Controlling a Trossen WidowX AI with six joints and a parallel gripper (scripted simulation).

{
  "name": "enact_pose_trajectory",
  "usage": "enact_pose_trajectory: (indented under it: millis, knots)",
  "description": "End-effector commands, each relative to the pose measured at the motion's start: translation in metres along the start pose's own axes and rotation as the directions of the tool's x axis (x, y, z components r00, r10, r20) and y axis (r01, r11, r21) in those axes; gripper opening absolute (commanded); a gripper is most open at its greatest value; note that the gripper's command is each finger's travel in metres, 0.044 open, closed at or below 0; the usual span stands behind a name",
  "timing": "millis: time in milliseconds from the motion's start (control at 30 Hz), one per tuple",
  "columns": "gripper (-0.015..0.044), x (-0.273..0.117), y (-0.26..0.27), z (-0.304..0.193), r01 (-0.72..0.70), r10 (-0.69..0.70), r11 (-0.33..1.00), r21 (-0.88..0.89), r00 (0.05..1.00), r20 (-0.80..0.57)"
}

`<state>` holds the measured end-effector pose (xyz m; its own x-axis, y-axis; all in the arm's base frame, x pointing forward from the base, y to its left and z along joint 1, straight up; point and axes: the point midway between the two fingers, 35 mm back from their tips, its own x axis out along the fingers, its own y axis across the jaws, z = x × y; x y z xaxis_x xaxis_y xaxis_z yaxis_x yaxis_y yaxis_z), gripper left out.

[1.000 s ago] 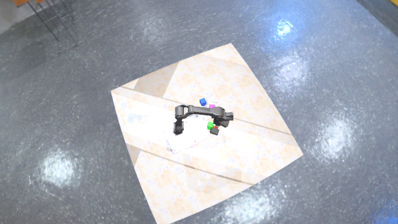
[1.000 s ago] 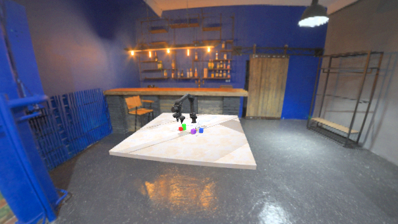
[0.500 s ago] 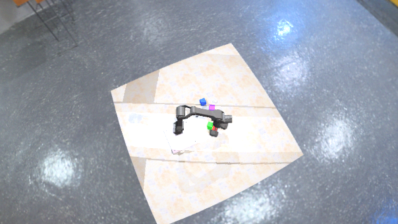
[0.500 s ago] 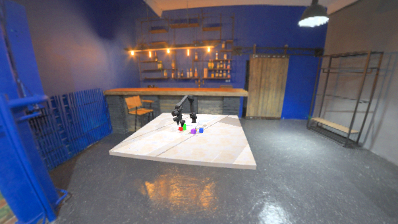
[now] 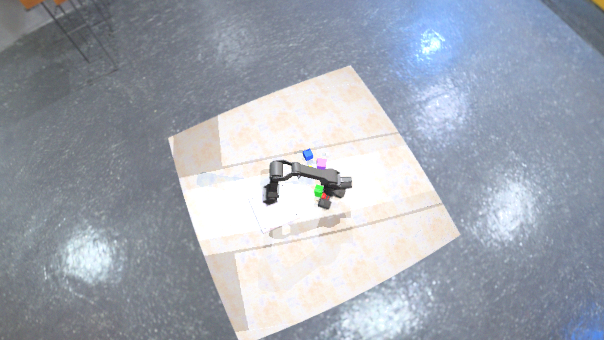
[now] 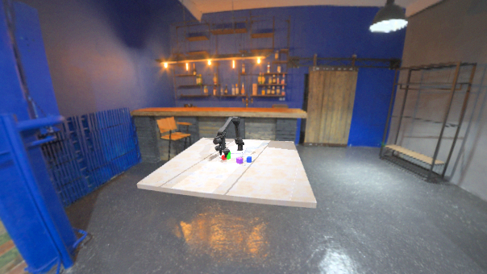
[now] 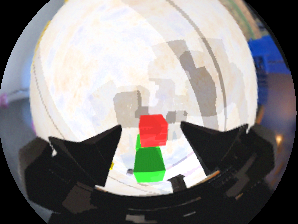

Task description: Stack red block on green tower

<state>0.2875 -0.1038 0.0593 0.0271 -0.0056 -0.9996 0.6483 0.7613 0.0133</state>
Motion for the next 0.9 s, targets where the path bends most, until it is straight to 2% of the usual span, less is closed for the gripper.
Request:
enact_pose_trajectory:
  millis: [0,300,733,867]
  knots:
    - [0.044,0.007,-0.001,0.0,0.006,-0.006,1.0,-0.005,1.0,0.002]
    - [0.044,0.02,-0.001,-0.001,0.006,-0.006,1.0,-0.005,1.0,0.001]
    - [0.044,0.02,-0.001,-0.001,0.006,-0.006,1.0,-0.005,1.0,0.001]
    - [0.0335,0.02,-0.001,-0.001,0.006,-0.006,1.0,-0.005,1.0,0.001]
